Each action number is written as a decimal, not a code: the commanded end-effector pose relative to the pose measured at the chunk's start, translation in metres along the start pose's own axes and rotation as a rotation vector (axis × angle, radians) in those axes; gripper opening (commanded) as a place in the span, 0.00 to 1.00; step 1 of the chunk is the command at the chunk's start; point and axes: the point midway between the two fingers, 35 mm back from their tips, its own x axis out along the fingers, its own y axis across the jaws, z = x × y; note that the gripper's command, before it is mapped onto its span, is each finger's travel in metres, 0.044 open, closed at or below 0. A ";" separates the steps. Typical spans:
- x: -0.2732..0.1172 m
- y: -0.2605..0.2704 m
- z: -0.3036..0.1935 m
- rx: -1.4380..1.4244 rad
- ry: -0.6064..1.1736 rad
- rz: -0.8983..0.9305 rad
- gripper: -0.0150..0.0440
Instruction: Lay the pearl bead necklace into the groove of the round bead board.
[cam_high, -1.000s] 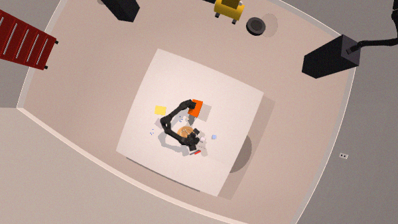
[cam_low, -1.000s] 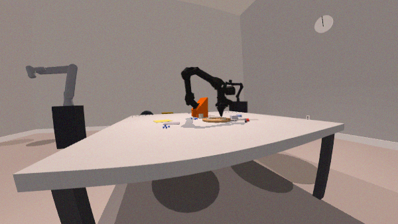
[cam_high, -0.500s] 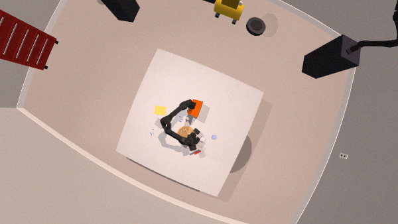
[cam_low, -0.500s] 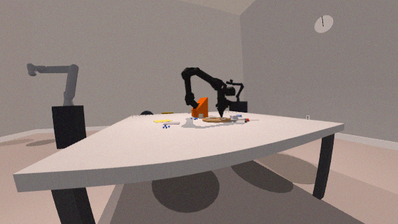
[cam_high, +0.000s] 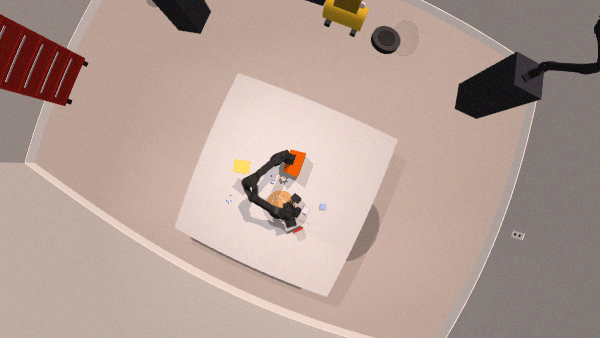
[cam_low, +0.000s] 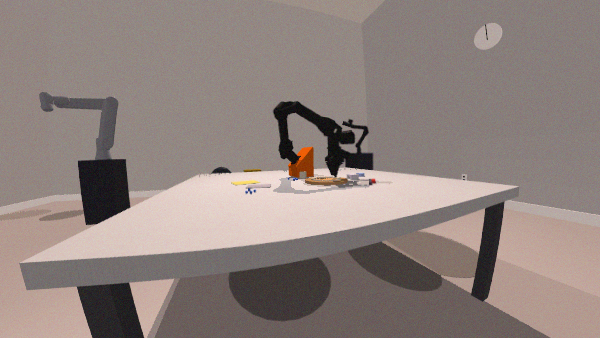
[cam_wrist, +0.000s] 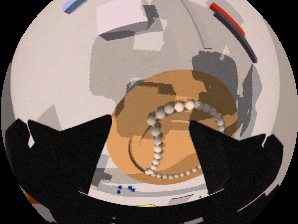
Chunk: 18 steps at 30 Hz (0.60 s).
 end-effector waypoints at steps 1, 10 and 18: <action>-0.003 0.000 0.000 0.001 0.002 0.004 1.00; -0.004 0.000 0.000 0.001 0.002 0.004 1.00; -0.004 0.000 0.000 0.001 0.002 0.004 1.00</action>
